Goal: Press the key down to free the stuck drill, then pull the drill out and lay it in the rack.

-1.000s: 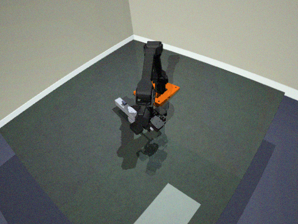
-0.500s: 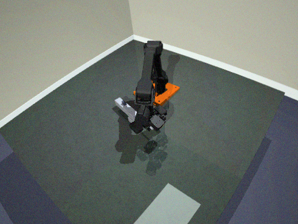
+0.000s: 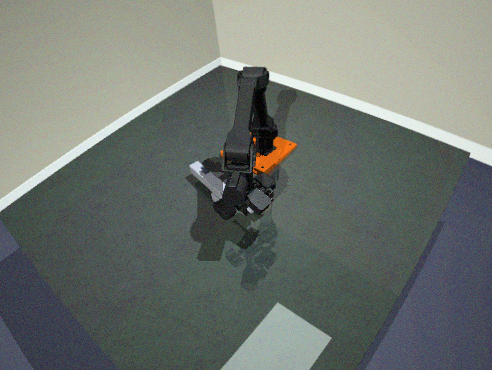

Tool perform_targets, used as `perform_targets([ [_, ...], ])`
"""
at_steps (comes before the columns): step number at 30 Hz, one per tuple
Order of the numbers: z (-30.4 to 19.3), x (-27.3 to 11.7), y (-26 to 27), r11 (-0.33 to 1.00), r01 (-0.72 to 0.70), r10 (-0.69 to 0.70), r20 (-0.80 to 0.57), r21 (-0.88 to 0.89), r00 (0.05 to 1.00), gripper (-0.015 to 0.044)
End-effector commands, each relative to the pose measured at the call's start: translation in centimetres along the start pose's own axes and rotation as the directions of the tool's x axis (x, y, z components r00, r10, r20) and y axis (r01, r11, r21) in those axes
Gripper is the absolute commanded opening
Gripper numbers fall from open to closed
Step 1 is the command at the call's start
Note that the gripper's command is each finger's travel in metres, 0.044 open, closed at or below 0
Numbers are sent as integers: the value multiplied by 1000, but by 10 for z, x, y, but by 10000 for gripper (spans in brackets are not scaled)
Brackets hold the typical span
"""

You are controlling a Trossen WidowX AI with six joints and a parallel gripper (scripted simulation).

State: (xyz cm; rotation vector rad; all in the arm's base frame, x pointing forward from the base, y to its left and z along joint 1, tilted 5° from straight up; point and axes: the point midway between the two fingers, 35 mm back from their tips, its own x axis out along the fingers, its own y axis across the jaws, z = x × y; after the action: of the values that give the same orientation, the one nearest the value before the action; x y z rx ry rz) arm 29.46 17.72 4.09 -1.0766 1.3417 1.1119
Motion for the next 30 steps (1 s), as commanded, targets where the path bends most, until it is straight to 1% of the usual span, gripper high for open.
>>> perform_targets([
  [1, 1, -3, 0, 1000, 4, -4, 5, -3, 1000, 0],
  [30, 1, -12, 0, 1000, 4, -4, 5, -3, 1000, 0],
])
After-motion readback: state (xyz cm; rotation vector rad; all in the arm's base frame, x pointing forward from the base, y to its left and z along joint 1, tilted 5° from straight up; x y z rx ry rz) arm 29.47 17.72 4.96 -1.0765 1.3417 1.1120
